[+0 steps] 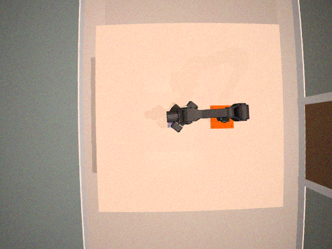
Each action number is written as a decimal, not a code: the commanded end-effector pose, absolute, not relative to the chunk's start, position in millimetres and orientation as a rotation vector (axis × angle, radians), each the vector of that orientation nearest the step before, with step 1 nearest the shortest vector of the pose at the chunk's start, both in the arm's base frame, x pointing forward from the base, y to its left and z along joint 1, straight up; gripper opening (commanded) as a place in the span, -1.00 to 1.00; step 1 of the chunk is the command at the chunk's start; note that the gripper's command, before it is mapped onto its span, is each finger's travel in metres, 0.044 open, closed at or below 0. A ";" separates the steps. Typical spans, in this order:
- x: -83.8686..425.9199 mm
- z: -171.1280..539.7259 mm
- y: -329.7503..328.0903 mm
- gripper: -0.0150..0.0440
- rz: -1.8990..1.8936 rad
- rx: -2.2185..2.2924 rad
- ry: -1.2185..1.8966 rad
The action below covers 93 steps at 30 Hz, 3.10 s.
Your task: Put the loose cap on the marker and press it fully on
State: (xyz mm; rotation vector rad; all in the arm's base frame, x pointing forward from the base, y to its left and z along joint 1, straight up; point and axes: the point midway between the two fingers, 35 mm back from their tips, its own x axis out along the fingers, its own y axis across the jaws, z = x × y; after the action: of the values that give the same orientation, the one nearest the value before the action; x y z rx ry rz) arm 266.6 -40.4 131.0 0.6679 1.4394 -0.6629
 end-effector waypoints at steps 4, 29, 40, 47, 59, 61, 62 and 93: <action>278.7 138.1 -37.3 -0.49 -0.665 0.669 1.442; 321.8 162.8 -23.2 -0.49 -0.656 0.667 1.444; 333.4 168.2 -18.3 -0.49 -0.655 0.669 1.445; 333.3 162.8 -18.1 -0.49 -0.655 0.669 1.446; 335.0 146.3 -18.2 -0.49 -0.655 0.669 1.445; 335.2 143.1 -18.3 -0.49 -0.655 0.669 1.445; 335.3 141.5 -18.3 -0.49 -0.655 0.669 1.445; 334.7 106.8 -18.3 -0.49 -0.655 0.669 1.445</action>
State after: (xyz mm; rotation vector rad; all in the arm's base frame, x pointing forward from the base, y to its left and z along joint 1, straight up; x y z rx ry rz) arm 334.5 -18.1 107.5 0.6655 1.4476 -0.6512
